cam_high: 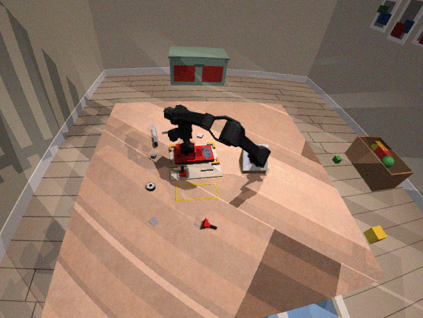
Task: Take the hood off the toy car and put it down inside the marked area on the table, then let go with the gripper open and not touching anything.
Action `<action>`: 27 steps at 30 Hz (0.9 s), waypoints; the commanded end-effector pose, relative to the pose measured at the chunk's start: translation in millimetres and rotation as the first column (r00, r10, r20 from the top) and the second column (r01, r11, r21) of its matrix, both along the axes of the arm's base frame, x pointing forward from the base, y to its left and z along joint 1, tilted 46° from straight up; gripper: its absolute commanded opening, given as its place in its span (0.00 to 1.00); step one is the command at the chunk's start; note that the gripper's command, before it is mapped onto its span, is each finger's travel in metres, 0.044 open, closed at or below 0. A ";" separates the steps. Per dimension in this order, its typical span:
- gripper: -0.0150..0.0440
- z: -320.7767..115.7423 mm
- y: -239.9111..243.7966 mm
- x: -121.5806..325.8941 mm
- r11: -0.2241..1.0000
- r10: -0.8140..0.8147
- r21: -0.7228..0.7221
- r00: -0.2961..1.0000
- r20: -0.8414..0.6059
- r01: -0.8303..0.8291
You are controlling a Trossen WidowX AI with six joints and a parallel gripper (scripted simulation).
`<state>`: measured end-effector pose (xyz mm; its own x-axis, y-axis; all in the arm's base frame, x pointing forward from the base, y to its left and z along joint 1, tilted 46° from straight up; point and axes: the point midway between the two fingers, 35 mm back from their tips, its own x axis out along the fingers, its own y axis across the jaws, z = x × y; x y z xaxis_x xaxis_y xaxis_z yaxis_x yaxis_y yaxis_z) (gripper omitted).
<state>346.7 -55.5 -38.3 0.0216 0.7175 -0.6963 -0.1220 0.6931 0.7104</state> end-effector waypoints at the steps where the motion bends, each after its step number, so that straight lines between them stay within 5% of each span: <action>1: 0.25 2.3 -3.3 0.2 1.000 0.005 -0.006 1.000 0.003 -0.005; 27: 0.25 39.2 -41.5 -1.3 1.000 0.005 -0.007 1.000 0.002 -0.005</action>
